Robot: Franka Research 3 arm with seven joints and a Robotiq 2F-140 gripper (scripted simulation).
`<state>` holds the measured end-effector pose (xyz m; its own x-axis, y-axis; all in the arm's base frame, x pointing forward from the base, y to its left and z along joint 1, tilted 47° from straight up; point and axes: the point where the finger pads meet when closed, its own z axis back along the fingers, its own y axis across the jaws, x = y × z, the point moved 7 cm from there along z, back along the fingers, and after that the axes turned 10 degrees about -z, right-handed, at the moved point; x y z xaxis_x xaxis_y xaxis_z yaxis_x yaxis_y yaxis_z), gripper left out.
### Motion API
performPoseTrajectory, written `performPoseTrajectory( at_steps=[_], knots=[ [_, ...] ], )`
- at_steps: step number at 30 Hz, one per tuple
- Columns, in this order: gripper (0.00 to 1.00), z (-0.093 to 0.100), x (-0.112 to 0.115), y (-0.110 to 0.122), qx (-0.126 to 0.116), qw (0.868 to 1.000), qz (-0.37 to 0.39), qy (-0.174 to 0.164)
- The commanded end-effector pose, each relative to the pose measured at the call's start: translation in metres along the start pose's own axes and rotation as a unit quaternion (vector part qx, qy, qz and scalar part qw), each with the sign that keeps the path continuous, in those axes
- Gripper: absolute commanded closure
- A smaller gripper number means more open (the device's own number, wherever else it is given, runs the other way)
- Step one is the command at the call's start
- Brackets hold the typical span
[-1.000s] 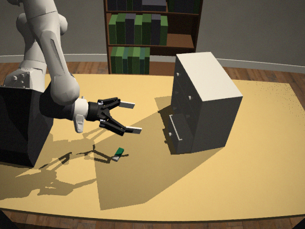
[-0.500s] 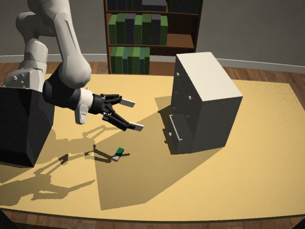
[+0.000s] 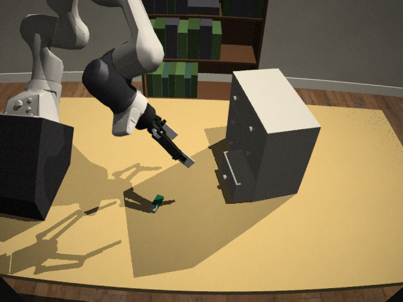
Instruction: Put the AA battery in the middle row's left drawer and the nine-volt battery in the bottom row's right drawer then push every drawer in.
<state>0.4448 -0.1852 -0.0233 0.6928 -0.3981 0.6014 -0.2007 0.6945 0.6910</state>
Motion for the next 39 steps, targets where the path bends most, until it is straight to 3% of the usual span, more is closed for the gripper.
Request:
performPoseTrajectory(
  at_steps=[1,15,17,28,39],
  knots=[
    [0.0,0.004,-0.002,-0.003,-0.008,0.994,-0.095,0.043],
    [0.0,0.007,0.03,-0.004,-0.023,0.97,-0.094,0.223],
    [0.0,0.007,0.03,-0.004,-0.023,0.97,-0.094,0.223],
    [0.0,0.005,0.042,-0.004,-0.028,0.949,-0.092,0.299],
    [0.0,0.005,0.044,-0.004,-0.03,0.945,-0.092,0.311]
  ],
)
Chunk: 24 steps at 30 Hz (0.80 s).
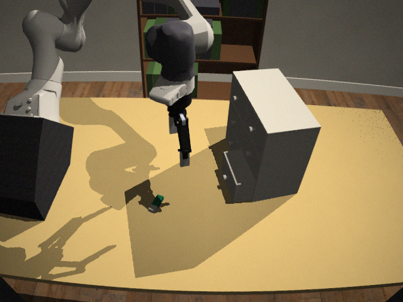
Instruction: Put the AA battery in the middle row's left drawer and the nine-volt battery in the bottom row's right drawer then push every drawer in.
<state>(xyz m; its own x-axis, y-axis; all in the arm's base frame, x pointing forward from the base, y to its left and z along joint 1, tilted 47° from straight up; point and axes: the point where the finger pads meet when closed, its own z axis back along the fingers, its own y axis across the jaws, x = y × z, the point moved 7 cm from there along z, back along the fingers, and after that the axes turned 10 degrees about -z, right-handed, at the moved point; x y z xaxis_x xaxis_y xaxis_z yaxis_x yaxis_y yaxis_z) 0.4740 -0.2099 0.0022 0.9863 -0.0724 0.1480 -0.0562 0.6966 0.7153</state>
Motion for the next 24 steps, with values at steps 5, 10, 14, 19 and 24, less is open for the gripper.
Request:
performPoseTrajectory(
  at_steps=[5,10,14,19,24],
  knots=[
    [0.0,-0.0007,-0.0013,0.0012,0.003,1.0,-0.023,0.005],
    [0.0,-0.0007,-0.0013,0.0012,0.003,1.0,-0.023,0.005],
    [0.0,-0.0007,-0.0013,0.0012,0.003,1.0,-0.023,0.005],
    [0.0,-0.0007,-0.0013,0.0012,0.003,1.0,-0.023,0.005],
    [0.0,-0.0004,-0.0013,0.0012,0.003,1.0,-0.02,0.004]
  ],
)
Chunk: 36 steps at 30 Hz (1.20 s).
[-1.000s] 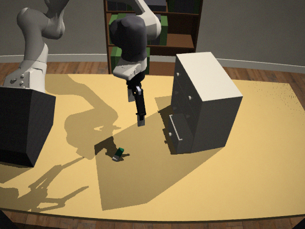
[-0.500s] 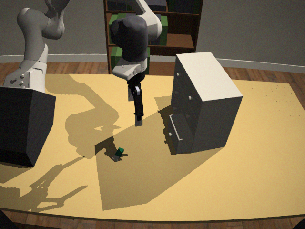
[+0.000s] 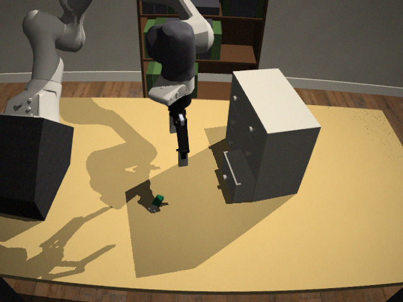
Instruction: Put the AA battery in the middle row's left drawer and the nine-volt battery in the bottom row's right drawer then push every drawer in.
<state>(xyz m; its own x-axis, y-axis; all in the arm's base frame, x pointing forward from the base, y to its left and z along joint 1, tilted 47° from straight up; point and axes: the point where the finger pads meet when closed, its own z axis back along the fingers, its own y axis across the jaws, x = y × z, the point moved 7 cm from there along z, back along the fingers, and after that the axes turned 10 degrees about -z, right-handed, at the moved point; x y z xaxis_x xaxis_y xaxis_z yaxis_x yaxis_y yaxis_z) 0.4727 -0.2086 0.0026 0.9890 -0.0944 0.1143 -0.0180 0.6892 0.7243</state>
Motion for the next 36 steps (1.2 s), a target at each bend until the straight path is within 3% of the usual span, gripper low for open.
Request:
performPoseTrajectory(
  at_steps=[1,8,11,17,18,22,23,25,26,29,30,33,34,36],
  knots=[
    [0.0,0.0,0.0,0.0,0.0,1.0,0.002,0.0],
    [0.0,0.002,-0.004,-0.002,0.001,0.998,0.056,0.001],
    [0.0,0.005,-0.01,-0.006,0.002,0.989,0.145,0.002],
    [0.0,0.007,-0.012,-0.008,0.003,0.983,0.185,0.002],
    [0.0,0.009,-0.015,-0.009,0.004,0.973,0.23,0.002],
    [0.0,0.009,-0.015,-0.009,0.004,0.973,0.23,0.002],
    [0.0,0.011,-0.018,-0.011,0.005,0.96,0.28,0.003],
    [0.0,0.011,-0.018,-0.011,0.005,0.96,0.28,0.003],
    [0.0,0.013,-0.022,-0.013,0.006,0.945,0.328,0.003],
    [0.0,0.013,-0.022,-0.013,0.006,0.943,0.332,0.003],
    [0.0,0.015,-0.025,-0.015,0.007,0.926,0.377,0.002],
    [0.0,0.015,-0.025,-0.015,0.007,0.923,0.385,0.003],
    [0.0,0.017,-0.029,-0.017,0.008,0.905,0.425,0.002],
    [0.0,0.017,-0.029,-0.017,0.008,0.898,0.44,0.002]
  ],
)
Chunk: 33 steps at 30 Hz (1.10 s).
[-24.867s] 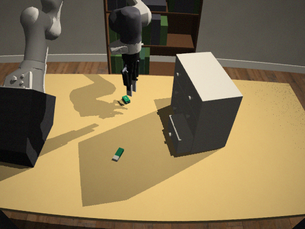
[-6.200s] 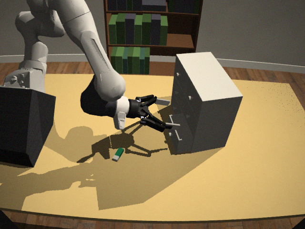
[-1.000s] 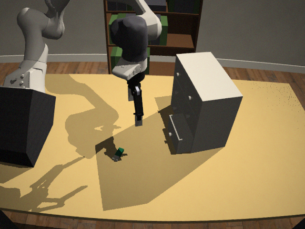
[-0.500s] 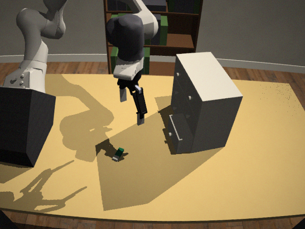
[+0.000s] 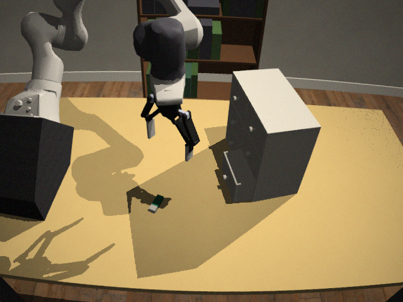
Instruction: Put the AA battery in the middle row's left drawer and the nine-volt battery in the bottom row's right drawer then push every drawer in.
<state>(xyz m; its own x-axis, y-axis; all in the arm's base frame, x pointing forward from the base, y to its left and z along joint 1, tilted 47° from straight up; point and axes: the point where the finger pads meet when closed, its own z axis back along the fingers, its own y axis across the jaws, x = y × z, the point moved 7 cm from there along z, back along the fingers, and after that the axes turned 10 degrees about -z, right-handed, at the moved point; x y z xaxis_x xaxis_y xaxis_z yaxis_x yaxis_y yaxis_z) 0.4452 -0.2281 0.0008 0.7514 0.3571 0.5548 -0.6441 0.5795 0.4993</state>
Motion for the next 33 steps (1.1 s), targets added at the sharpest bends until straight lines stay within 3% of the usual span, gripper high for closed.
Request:
performPoseTrajectory(
  at_steps=[1,3,4,6,8,10,12,14,17,20,21,23,24,26,28,29,30,33],
  knots=[
    [0.0,0.0,-0.005,0.0,0.0,0.994,0.111,0.006],
    [0.0,0.0,-0.005,0.0,0.0,0.994,0.111,0.006],
    [0.0,0.003,-0.009,0.001,0.001,0.985,0.17,0.005],
    [0.0,0.003,-0.009,0.001,0.001,0.985,0.172,0.005],
    [0.0,0.005,-0.013,0.001,0.001,0.974,0.227,0.005],
    [0.0,0.005,-0.013,0.001,0.001,0.972,0.233,0.005],
    [0.0,0.008,-0.017,0.002,0.002,0.959,0.283,0.004],
    [0.0,0.008,-0.017,0.002,0.002,0.955,0.295,0.005],
    [0.0,0.011,-0.021,0.003,0.003,0.935,0.354,0.004],
    [0.0,0.011,-0.021,0.003,0.003,0.934,0.356,0.005],
    [0.0,0.014,-0.025,0.004,0.003,0.915,0.403,0.004],
    [0.0,0.014,-0.025,0.004,0.003,0.909,0.417,0.004],
    [0.0,0.017,-0.029,0.005,0.003,0.895,0.446,0.003],
    [0.0,0.017,-0.029,0.005,0.004,0.88,0.475,0.004],
    [0.0,0.017,-0.029,0.005,0.004,0.88,0.476,0.004],
    [0.0,0.019,-0.033,0.005,0.003,0.859,0.512,0.003],
    [0.0,0.019,-0.033,0.005,0.004,0.851,0.526,0.003],
    [0.0,0.019,-0.033,0.005,0.004,0.846,0.533,0.004]
  ],
)
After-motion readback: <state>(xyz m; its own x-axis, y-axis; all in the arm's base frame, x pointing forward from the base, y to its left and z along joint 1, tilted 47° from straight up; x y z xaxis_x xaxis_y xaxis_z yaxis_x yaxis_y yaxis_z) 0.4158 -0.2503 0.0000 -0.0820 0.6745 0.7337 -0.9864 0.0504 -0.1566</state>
